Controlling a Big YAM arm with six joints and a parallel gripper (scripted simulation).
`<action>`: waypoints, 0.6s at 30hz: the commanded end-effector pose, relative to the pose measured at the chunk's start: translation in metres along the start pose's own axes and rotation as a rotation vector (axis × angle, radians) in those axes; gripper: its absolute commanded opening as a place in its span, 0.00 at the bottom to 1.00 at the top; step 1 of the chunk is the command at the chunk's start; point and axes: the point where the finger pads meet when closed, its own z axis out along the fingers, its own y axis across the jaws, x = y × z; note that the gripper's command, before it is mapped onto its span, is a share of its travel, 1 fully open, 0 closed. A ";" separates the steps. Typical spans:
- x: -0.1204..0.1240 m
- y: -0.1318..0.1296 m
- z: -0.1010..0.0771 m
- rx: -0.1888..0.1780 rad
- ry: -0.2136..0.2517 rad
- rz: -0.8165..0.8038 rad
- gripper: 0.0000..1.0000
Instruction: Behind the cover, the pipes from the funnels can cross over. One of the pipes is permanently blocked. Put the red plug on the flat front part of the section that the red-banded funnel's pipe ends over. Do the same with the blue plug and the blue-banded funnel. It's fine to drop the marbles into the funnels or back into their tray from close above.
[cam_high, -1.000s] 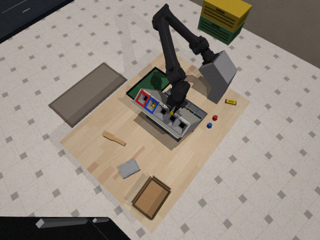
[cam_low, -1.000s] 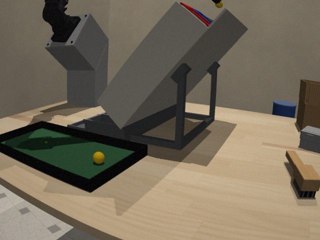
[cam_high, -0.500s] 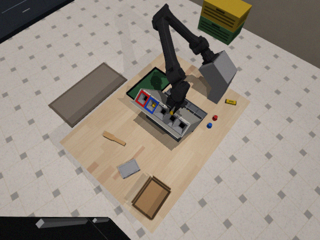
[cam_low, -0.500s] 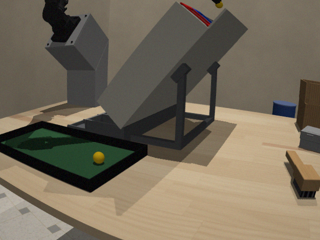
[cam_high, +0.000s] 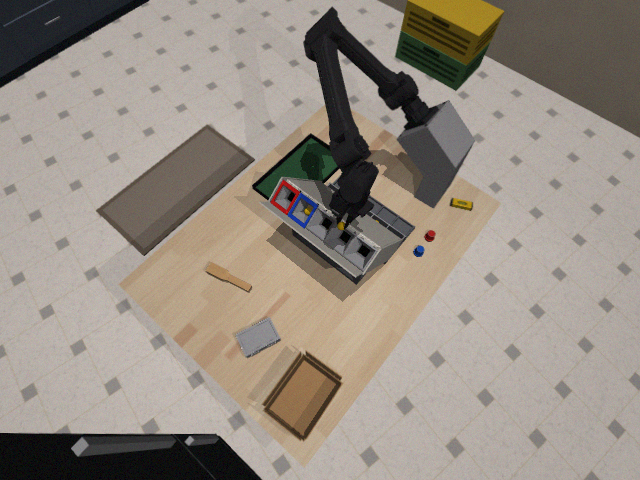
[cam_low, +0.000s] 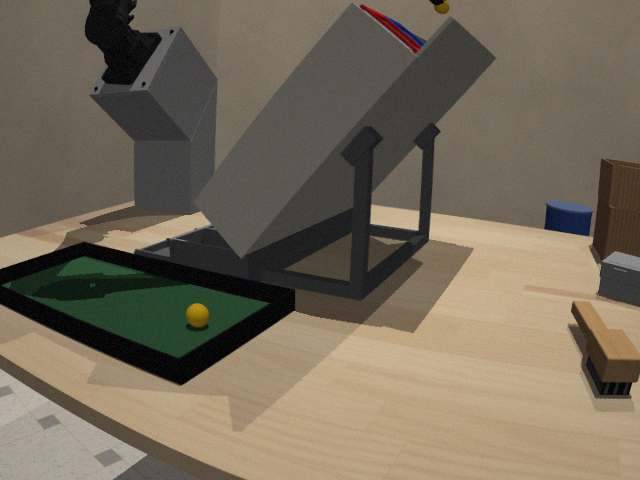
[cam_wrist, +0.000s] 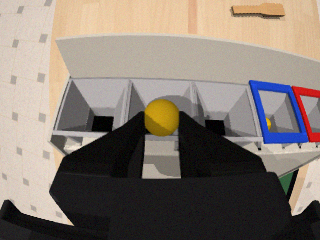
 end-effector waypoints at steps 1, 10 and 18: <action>-0.024 -0.010 -0.004 -0.005 -0.020 0.052 0.00; -0.018 -0.008 0.003 -0.005 -0.019 0.042 0.00; -0.003 -0.003 0.017 -0.003 -0.017 0.023 0.00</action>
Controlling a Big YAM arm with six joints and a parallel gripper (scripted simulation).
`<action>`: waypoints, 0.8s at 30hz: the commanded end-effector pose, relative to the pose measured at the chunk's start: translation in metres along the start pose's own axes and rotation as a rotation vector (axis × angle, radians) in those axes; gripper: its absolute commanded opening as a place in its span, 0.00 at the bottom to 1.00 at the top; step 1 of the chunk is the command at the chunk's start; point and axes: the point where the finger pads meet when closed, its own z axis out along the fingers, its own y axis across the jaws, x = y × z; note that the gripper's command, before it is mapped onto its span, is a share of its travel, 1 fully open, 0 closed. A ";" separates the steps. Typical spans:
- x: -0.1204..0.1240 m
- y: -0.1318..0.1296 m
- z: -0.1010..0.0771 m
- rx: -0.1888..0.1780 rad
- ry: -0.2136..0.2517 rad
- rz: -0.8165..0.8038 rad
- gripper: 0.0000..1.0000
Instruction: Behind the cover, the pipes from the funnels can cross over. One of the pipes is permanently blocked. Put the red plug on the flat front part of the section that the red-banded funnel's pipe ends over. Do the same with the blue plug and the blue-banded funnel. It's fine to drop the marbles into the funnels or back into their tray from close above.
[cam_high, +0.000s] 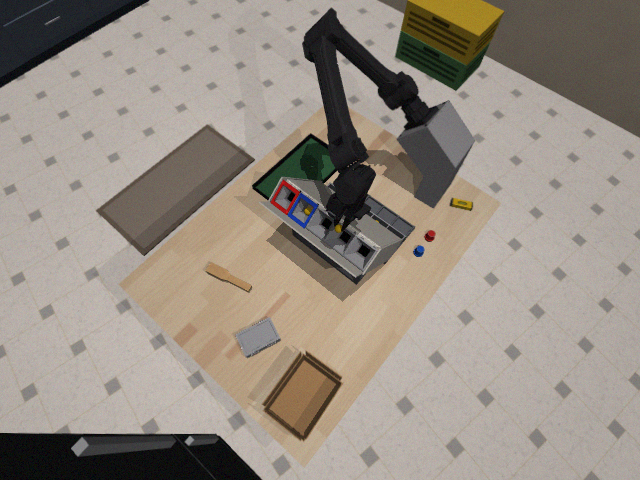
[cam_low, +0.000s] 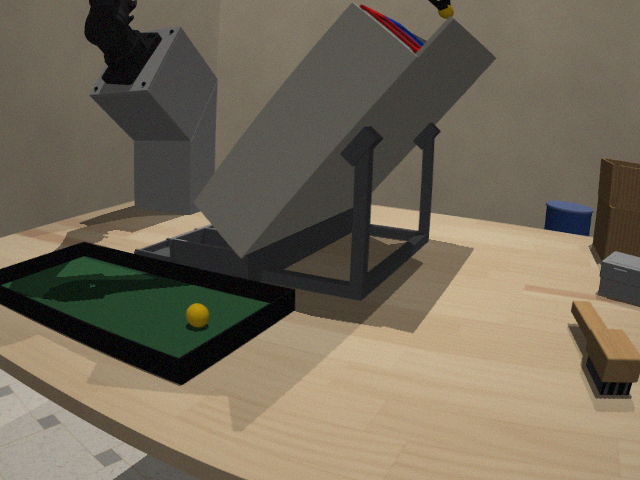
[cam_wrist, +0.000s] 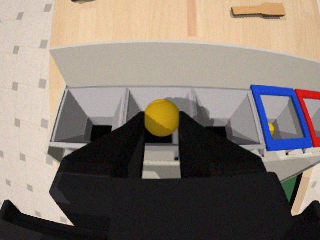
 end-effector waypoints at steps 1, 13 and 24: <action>0.002 0.001 0.008 -0.002 -0.004 -0.009 0.00; 0.008 0.002 0.015 -0.004 -0.006 0.006 0.00; 0.007 0.004 0.010 -0.005 -0.014 0.010 0.59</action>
